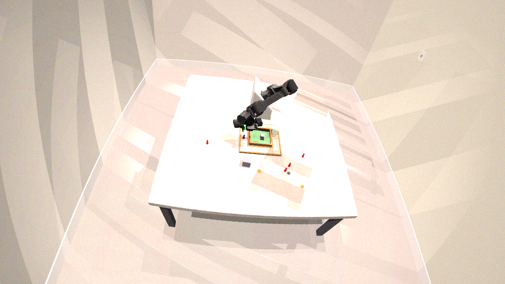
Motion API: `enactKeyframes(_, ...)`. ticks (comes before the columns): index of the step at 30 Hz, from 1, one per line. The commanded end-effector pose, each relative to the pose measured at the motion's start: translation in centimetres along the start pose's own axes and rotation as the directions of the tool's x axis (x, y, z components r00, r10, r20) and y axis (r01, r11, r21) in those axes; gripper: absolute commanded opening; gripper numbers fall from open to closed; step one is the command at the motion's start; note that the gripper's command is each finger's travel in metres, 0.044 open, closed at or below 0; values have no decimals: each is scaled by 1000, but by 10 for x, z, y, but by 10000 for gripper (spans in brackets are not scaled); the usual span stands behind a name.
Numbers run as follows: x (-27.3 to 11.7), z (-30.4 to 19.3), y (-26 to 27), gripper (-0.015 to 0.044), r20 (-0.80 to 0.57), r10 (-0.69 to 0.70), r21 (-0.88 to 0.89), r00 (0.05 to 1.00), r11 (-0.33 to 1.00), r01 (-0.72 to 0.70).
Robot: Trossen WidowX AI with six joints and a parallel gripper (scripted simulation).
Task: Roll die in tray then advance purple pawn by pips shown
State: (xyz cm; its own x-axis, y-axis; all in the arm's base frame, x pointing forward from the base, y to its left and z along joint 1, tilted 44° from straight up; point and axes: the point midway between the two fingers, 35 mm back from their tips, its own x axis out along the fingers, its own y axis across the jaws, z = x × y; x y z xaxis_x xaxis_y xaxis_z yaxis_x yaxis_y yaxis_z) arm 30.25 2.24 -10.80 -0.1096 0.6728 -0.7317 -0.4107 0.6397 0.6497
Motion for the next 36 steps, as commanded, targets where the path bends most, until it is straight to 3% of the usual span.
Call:
enactKeyframes(1, 2, -1, -8, 200, 14, 8, -100, 1000, 995, -6)
enactKeyframes(36, 49, 0, -7, 200, 15, 10, -100, 1000, 995, -8)
